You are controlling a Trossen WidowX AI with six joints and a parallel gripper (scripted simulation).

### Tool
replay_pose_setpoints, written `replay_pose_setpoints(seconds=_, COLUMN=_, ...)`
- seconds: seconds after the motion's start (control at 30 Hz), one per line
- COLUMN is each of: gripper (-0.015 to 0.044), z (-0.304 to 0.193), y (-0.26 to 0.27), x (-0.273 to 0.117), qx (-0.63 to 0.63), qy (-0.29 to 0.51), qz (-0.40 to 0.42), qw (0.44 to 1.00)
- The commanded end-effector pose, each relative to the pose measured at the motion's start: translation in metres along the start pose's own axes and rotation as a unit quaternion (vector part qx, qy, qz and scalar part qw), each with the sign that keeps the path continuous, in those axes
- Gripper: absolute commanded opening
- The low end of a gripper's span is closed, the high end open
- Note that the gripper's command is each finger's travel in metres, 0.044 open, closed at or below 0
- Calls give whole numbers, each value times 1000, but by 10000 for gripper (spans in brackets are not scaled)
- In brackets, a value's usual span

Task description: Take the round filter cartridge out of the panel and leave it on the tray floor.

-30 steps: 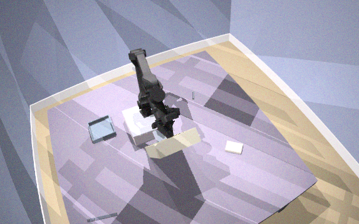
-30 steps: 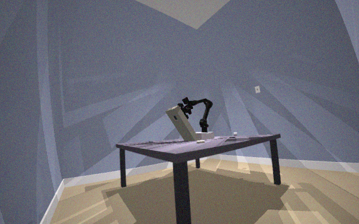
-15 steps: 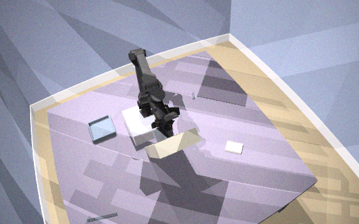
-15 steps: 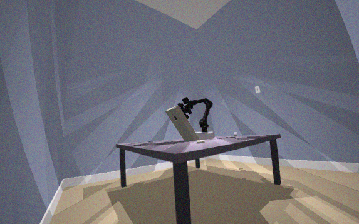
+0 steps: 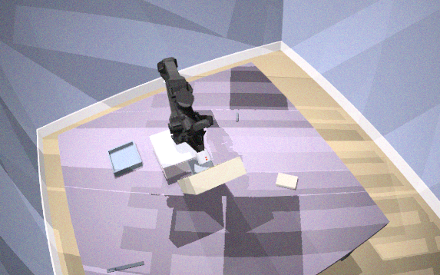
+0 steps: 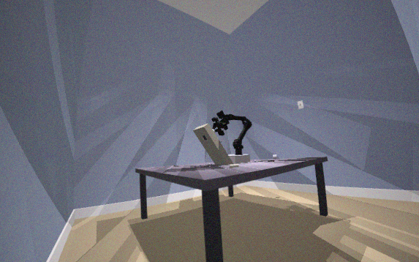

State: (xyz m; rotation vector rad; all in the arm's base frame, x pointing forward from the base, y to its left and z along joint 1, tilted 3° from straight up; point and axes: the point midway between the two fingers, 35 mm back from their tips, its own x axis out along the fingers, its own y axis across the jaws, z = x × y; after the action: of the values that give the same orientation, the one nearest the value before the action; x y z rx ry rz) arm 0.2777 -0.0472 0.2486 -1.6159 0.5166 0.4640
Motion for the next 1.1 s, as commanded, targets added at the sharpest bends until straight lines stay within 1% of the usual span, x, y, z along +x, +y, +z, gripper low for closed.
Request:
replay_pose_setpoints(seconds=0.0, gripper=0, z=-1, y=-3, x=-5, qx=-2, qy=1, qz=-5, qw=1000)
replay_pose_setpoints(seconds=0.87, gripper=0, z=15, y=73, x=5, qx=-2, qy=1, qz=-4, qw=1000)
replay_pose_setpoints(seconds=1.0, gripper=105, z=14, y=69, x=5, qx=1, qy=1, qz=2, qw=1000)
replay_pose_setpoints(seconds=1.07, gripper=114, z=14, y=69, x=5, qx=1, qy=1, qz=2, qw=1000)
